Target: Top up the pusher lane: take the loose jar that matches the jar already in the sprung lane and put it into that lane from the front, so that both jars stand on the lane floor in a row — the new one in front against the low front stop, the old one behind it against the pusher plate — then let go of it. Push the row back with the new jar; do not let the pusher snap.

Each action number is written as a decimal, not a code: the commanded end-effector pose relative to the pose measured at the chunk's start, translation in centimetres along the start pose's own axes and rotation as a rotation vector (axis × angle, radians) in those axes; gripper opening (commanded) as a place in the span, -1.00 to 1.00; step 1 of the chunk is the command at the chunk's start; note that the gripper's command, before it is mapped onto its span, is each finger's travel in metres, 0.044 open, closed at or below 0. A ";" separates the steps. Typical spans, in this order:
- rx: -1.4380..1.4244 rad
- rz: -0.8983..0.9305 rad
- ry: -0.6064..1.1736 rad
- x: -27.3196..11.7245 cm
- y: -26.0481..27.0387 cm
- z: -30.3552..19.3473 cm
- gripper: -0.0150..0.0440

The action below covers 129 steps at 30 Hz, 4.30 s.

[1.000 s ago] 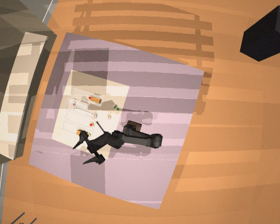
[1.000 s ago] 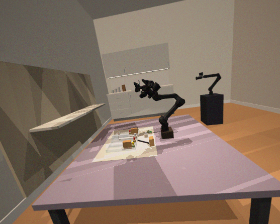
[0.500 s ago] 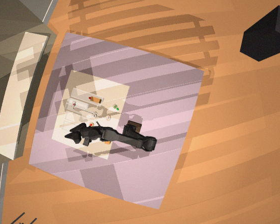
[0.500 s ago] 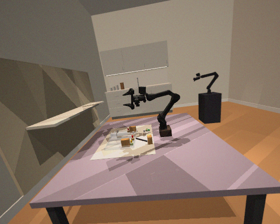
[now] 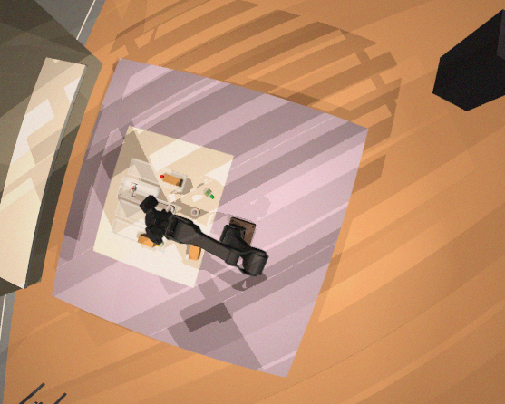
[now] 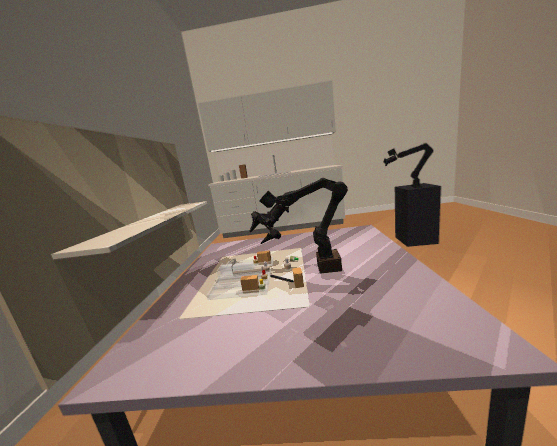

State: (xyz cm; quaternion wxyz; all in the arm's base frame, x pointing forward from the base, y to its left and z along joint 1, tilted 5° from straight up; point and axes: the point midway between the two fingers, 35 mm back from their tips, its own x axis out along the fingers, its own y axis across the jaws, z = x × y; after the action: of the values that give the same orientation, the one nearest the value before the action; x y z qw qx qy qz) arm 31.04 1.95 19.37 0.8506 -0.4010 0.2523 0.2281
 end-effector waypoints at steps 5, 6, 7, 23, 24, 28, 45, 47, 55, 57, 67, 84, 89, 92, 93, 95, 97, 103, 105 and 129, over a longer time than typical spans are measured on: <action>0.789 0.280 0.633 -0.3 7.8 -10.5 1.00; 0.863 0.293 0.709 -0.8 8.6 -11.3 1.00; 0.920 0.301 0.771 -1.2 9.2 -11.8 1.00; 0.956 0.306 0.811 -1.6 10.2 -12.1 1.00; 0.956 0.306 0.811 -1.0 10.6 -12.5 1.00; 0.956 0.306 0.811 0.5 12.0 -13.6 1.00; 0.956 0.306 0.811 1.9 13.2 -14.7 1.00; 0.956 0.306 0.811 2.1 13.4 -14.8 1.00; 0.956 0.306 0.811 2.9 14.1 -15.4 1.00; 0.956 0.306 0.811 3.1 14.3 -15.6 1.00; 0.956 0.307 0.811 3.6 14.7 -15.9 0.64; 0.956 0.306 0.811 3.3 14.4 -15.7 -0.40; 0.956 0.306 0.811 1.5 12.5 -14.1 -0.49; 0.956 0.306 0.811 0.1 11.4 -13.2 -0.49; 0.956 0.306 0.811 -0.4 11.1 -12.9 -0.49; 0.956 0.306 0.811 -1.4 10.5 -12.2 -0.49; 0.956 0.306 0.811 -2.5 9.9 -11.6 -0.49; 0.956 0.306 0.812 -4.0 9.4 -10.8 -0.49; 0.955 0.306 0.812 -3.9 9.4 -10.8 -0.49; 0.970 0.300 0.809 5.4 8.5 -9.3 -0.49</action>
State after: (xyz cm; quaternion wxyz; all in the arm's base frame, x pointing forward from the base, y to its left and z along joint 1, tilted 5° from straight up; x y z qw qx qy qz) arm 26.70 0.03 6.81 0.7304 0.0112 0.6818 0.0406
